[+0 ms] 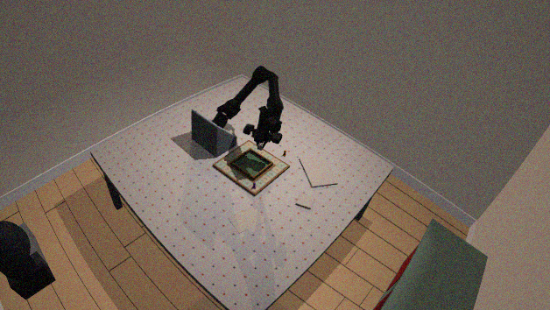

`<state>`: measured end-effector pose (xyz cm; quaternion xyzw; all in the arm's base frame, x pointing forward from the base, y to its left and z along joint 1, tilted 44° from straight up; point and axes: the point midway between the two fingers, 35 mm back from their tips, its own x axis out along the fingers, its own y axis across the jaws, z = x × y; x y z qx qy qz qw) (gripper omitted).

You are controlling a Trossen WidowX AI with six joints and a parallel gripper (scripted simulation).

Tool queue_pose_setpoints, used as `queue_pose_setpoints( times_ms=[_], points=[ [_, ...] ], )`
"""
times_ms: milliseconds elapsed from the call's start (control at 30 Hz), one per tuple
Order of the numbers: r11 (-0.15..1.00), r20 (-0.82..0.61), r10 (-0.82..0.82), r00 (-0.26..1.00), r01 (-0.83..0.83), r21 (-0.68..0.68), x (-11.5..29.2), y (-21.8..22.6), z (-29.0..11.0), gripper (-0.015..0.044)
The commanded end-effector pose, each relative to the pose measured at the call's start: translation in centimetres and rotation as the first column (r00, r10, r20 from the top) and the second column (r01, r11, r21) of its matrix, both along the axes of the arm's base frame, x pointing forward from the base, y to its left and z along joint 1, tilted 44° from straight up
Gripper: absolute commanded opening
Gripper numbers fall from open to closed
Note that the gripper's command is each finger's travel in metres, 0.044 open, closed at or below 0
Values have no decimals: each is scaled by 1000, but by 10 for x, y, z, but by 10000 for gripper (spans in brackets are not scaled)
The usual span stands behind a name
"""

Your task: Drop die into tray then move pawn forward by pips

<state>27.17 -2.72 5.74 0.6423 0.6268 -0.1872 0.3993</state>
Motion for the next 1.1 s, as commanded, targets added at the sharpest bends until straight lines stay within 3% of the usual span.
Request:
queue_pose_setpoints(
  times_ms=[0,267,467,767,1067],
  points=[
    [997,-78,-77,994,79,17,0,-10,-14,0],
    [963,-259,-247,934,267,44,-4,-29,-46,0],
    [961,-280,-259,924,277,24,-5,-30,-50,0],
    [944,-319,-284,904,207,-255,-12,-23,-58,0],
    [832,-263,-362,894,184,-523,-14,-21,-62,0]
  ],
)
